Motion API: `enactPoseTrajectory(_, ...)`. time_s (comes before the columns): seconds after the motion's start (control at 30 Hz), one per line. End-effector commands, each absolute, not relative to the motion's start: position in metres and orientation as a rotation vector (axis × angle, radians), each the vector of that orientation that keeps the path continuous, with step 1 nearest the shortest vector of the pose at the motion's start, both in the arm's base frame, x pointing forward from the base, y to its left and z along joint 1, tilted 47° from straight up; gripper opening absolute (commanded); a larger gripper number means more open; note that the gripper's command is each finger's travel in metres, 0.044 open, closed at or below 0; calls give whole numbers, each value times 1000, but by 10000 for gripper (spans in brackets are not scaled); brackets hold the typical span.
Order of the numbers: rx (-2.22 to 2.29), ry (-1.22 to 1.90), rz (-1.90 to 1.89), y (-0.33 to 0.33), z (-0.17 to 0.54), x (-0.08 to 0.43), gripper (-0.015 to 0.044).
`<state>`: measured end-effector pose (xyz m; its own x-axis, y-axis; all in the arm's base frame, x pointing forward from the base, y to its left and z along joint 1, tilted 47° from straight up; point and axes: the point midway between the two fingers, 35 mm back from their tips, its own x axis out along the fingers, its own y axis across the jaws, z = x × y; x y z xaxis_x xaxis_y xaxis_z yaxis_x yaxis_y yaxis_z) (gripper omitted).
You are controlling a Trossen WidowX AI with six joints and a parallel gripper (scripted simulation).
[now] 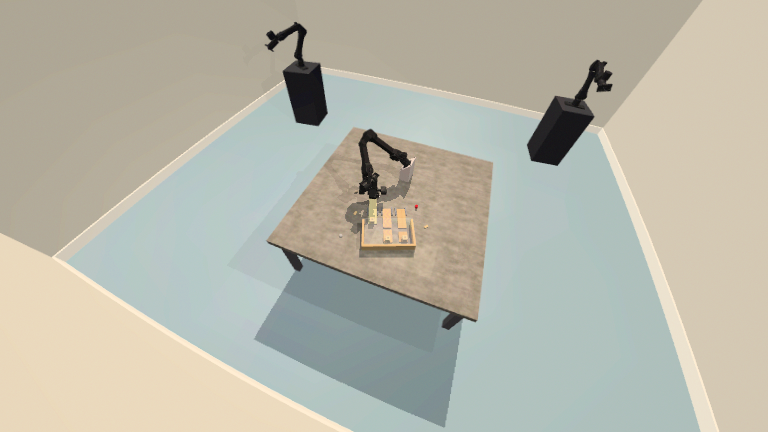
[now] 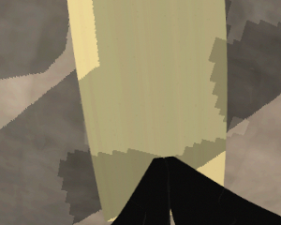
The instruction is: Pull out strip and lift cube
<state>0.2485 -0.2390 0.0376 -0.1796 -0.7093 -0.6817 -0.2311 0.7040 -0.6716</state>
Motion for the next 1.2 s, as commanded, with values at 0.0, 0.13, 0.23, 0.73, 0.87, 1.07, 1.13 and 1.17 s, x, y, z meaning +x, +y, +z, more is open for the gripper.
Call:
enactPoseTrajectory(0.0, -747, 1759, -504, -241, 37, 237, 0)
enactPoseTrajectory(0.13, -747, 1759, -504, -241, 39, 231, 0)
enactPoseTrajectory(0.23, -747, 1759, -504, -241, 40, 226, 0)
enactPoseTrajectory(0.73, -748, 1760, -504, -242, 47, 205, 0)
enactPoseTrajectory(0.87, -748, 1750, -504, -227, 62, 219, 0)
enactPoseTrajectory(1.07, -746, 1759, -503, -212, 77, 223, 0)
enactPoseTrajectory(1.13, -744, 1758, -505, -212, 76, 224, 26)
enactPoseTrajectory(1.17, -740, 1756, -510, -213, 74, 229, 53)
